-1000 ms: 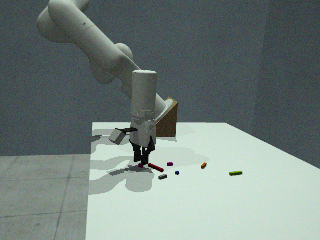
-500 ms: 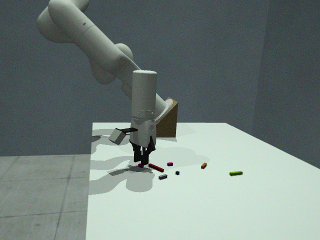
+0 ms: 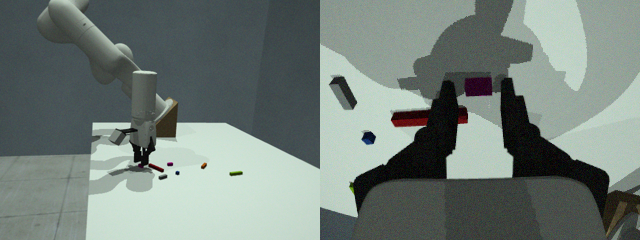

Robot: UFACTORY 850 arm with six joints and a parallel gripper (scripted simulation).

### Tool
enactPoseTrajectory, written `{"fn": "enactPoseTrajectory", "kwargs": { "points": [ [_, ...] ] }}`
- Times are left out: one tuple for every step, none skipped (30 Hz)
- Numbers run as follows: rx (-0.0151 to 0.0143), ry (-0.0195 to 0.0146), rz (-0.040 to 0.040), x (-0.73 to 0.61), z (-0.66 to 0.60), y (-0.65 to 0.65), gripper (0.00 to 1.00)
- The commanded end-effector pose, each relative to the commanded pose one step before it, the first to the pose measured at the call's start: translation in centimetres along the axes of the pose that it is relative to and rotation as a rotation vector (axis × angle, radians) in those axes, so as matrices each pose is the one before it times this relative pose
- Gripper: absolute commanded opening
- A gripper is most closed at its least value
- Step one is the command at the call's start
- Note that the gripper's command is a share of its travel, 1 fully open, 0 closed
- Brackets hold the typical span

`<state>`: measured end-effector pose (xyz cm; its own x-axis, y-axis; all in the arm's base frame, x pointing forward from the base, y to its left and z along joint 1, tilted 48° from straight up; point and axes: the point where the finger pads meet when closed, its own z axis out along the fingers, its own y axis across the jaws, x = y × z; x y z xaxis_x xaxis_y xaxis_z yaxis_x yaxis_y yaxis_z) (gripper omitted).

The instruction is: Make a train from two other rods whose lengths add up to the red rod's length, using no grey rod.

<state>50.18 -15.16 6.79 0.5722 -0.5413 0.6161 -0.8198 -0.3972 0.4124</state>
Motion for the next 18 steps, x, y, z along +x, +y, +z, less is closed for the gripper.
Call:
{"fn": "enactPoseTrajectory", "kwargs": {
  "points": [
    [0.00103, 0.0006, 0.00037, 0.034, 0.199, -0.045, 0.36],
    [0.0, 0.0, 0.0, 0.0, 0.083, 0.0, 0.36],
    [0.0, 0.0, 0.0, 0.0, 0.086, 0.0, 0.36],
    [0.0, 0.0, 0.0, 0.0, 0.088, 0.0, 0.36],
    [0.0, 0.0, 0.0, 0.0, 0.088, 0.0, 0.36],
    [0.0, 0.0, 0.0, 0.0, 0.086, 0.0, 0.36],
    [0.0, 0.0, 0.0, 0.0, 0.083, 0.0, 0.36],
    [0.0, 0.00001, 0.0, 0.0, 0.079, 0.0, 0.36],
    [0.0, 0.0, 0.0, 0.0, 0.073, 0.0, 0.36],
    [0.0, 0.0, 0.0, 0.0, 0.066, 0.0, 0.36],
    [0.0, 0.0, 0.0, 0.0, 0.0, 0.0, 0.36],
    [0.0, 0.0, 0.0, 0.0, 0.0, 0.0, 0.36],
    [0.0, 0.0, 0.0, 0.0, 0.058, 0.0, 0.36],
    [0.0, 0.0, 0.0, 0.0, 0.05, 0.0, 0.36],
    [0.0, 0.0, 0.0, 0.0, 0.041, 0.0, 0.36],
    [0.0, 0.0, 0.0, 0.0, 0.032, 0.0, 0.36],
    [0.0, 0.0, 0.0, 0.0, 0.023, 0.0, 0.36],
    [0.0, 0.0, 0.0, 0.0, 0.015, 0.0, 0.36]
  ]
}}
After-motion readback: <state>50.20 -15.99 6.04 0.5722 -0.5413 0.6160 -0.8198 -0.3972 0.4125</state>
